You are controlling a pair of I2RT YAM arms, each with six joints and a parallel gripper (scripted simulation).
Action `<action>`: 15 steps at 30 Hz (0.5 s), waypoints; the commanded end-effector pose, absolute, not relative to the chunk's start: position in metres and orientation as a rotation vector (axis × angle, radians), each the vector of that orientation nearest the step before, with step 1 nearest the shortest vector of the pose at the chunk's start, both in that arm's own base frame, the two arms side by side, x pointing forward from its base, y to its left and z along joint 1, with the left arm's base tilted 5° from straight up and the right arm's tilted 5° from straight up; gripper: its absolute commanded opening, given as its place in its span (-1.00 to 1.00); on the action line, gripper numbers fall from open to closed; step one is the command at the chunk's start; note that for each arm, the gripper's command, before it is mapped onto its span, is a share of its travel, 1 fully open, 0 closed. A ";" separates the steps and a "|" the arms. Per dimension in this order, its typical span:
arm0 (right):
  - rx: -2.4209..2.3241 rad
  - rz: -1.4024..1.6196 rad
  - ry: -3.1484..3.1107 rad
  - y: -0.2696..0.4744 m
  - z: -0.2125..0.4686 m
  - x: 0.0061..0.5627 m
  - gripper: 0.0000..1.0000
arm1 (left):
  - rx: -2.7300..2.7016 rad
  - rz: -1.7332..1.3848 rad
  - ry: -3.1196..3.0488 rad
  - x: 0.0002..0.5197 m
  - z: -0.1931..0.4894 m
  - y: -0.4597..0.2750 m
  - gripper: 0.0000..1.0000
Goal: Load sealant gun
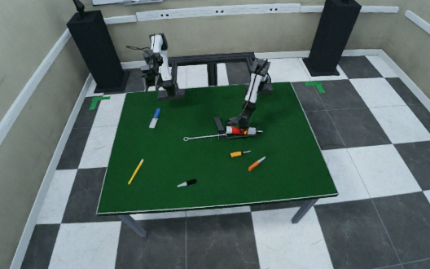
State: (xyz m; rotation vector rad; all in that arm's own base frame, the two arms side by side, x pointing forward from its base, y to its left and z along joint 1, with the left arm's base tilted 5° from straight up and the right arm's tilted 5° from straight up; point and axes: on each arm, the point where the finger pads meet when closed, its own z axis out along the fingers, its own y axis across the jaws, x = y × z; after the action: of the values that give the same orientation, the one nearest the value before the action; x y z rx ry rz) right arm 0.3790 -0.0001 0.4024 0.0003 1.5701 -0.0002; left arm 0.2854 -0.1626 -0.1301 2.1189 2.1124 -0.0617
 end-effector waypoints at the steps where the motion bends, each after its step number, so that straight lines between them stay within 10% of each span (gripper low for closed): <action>1: -0.001 0.010 1.573 0.002 0.401 0.376 0.02 | 2.078 -0.059 2.053 0.300 -0.118 -0.177 -1.00; 15: -0.001 0.010 1.573 0.002 0.401 0.376 0.02 | 2.074 -0.058 2.043 0.304 -0.109 -0.182 -1.00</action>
State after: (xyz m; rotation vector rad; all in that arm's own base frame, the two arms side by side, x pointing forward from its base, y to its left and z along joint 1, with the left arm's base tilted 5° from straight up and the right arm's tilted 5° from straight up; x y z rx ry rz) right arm 0.3790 -0.0001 0.4024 0.0003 1.5701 -0.0002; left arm 0.2853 -0.1629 -0.1301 2.1205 2.1119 -0.0622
